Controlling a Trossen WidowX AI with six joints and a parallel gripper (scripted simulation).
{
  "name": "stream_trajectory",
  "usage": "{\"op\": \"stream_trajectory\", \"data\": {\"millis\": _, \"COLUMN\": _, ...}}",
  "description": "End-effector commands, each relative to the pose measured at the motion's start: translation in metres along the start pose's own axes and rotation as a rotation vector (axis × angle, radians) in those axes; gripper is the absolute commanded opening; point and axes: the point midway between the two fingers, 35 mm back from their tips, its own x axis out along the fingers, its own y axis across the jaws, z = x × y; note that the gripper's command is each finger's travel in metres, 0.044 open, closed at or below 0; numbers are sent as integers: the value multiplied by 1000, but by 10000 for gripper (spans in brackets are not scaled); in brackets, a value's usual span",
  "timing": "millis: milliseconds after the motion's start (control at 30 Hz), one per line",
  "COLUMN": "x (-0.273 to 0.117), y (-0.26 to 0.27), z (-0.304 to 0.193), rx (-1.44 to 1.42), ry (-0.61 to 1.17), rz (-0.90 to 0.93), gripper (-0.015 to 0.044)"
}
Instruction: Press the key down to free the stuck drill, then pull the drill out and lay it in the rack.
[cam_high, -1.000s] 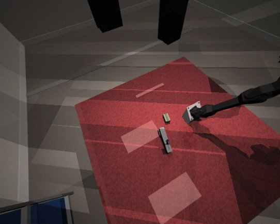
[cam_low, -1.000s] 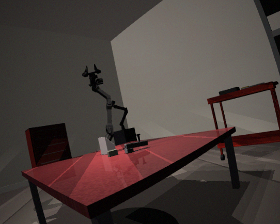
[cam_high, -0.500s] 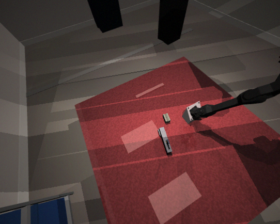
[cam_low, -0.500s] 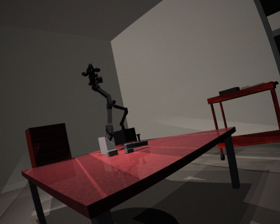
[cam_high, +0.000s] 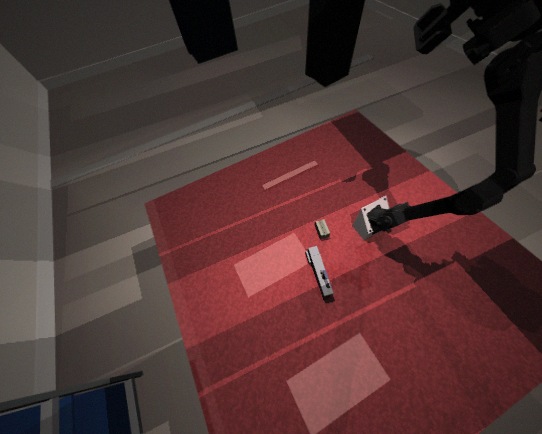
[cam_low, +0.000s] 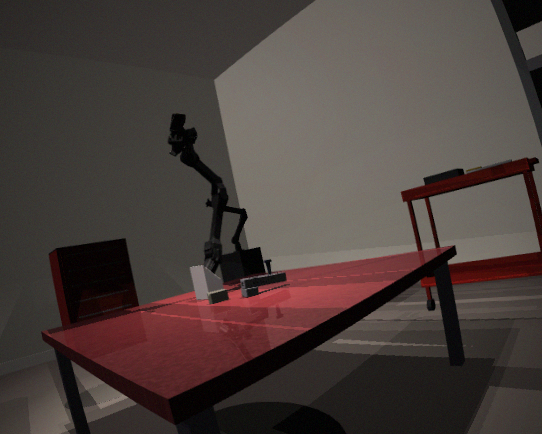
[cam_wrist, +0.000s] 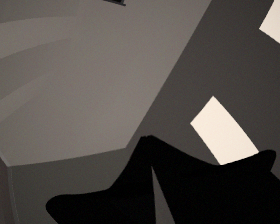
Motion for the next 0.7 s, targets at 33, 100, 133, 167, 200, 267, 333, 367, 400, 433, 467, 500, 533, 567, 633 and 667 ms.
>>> {"op": "stream_trajectory", "data": {"millis": 33, "x": 40, "y": 57, "z": 29, "rx": 233, "ry": -36, "rz": 138, "gripper": 0}}
{"op": "stream_trajectory", "data": {"millis": 100, "x": 56, "y": 86, "z": 45, "rx": 337, "ry": -45, "rz": 211, "gripper": 0}}
{"op": "stream_trajectory", "data": {"millis": 133, "x": 63, "y": 100, "z": 53, "rx": 388, "ry": -48, "rz": 250, "gripper": 0}}
{"op": "stream_trajectory", "data": {"millis": 167, "x": 69, "y": 115, "z": 62, "rx": 437, "ry": -50, "rz": 289, "gripper": 0}}
{"op": "stream_trajectory", "data": {"millis": 200, "x": 75, "y": 130, "z": 71, "rx": 485, "ry": -49, "rz": 330, "gripper": 0}}
{"op": "stream_trajectory", "data": {"millis": 267, "x": 84, "y": 160, "z": 90, "rx": 578, "ry": -45, "rz": 414, "gripper": 0}}
{"op": "stream_trajectory", "data": {"millis": 333, "x": 90, "y": 190, "z": 110, "rx": 666, "ry": -34, "rz": 502, "gripper": 0}}
{"op": "stream_trajectory", "data": {"millis": 367, "x": 92, "y": 206, "z": 121, "rx": 708, "ry": -26, "rz": 547, "gripper": 0}}
{"op": "stream_trajectory", "data": {"millis": 400, "x": 93, "y": 221, "z": 132, "rx": 748, "ry": -17, "rz": 593, "gripper": 0}}
{"op": "stream_trajectory", "data": {"millis": 433, "x": 94, "y": 235, "z": 142, "rx": 787, "ry": -5, "rz": 640, "gripper": 0}}
{"op": "stream_trajectory", "data": {"millis": 467, "x": 93, "y": 250, "z": 153, "rx": 824, "ry": 8, "rz": 687, "gripper": 0}}
{"op": "stream_trajectory", "data": {"millis": 500, "x": 92, "y": 265, "z": 164, "rx": 860, "ry": 23, "rz": 735, "gripper": 0}}
{"op": "stream_trajectory", "data": {"millis": 533, "x": 90, "y": 279, "z": 175, "rx": 894, "ry": 39, "rz": 783, "gripper": 0}}
{"op": "stream_trajectory", "data": {"millis": 567, "x": 87, "y": 294, "z": 186, "rx": 926, "ry": 58, "rz": 831, "gripper": 0}}
{"op": "stream_trajectory", "data": {"millis": 633, "x": 79, "y": 321, "z": 207, "rx": 984, "ry": 105, "rz": 924, "gripper": 0}}
{"op": "stream_trajectory", "data": {"millis": 667, "x": 74, "y": 335, "z": 218, "rx": 1010, "ry": 131, "rz": 971, "gripper": 0}}
